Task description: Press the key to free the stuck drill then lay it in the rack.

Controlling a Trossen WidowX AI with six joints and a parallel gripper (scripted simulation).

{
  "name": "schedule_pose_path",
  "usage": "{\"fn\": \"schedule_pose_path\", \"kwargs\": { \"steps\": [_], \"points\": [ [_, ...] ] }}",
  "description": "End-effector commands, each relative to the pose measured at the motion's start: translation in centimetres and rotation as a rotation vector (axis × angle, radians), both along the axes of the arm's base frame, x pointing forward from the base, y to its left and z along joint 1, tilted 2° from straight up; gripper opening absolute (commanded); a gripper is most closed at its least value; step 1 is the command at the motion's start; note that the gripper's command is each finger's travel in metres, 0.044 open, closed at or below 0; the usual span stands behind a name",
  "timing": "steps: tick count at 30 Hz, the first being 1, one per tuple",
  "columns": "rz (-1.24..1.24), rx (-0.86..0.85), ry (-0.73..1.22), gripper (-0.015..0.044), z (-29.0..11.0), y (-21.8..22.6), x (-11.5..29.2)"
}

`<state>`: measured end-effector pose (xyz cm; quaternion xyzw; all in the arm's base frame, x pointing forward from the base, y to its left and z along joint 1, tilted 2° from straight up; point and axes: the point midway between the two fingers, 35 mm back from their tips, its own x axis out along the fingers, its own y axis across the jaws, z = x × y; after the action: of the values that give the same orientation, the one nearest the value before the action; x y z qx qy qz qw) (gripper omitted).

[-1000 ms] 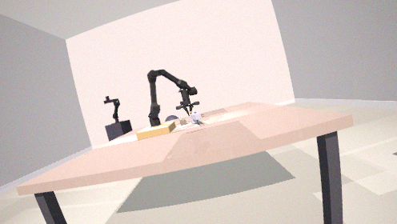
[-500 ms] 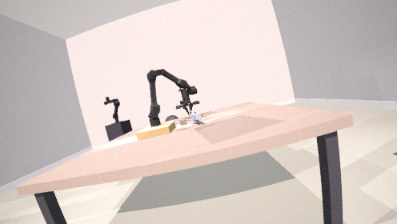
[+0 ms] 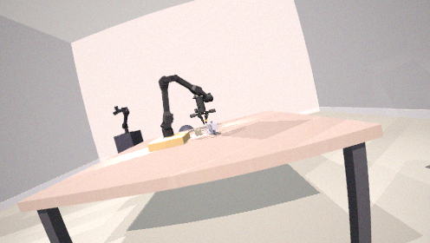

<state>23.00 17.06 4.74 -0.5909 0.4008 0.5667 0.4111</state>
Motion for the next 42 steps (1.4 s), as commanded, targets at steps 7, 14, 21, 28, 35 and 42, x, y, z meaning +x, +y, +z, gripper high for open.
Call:
{"fn": "schedule_pose_path", "kwargs": {
  "steps": [7,14,21,28,35,42],
  "points": [
    [-0.002,0.000,-0.005,0.0000,-0.2,-0.4,-1.8],
    [-0.002,0.000,-0.004,0.0000,-0.3,-0.6,-3.1],
    [-0.002,0.000,-0.003,0.0000,-0.4,-0.8,-4.4],
    [-0.002,-0.001,-0.002,0.0000,-0.3,-1.1,-5.6],
    [-0.002,-0.001,-0.001,0.0000,-0.2,-1.2,-6.6],
    [-0.002,-0.001,-0.001,0.0000,-0.4,-1.4,-7.1]
  ]
}}
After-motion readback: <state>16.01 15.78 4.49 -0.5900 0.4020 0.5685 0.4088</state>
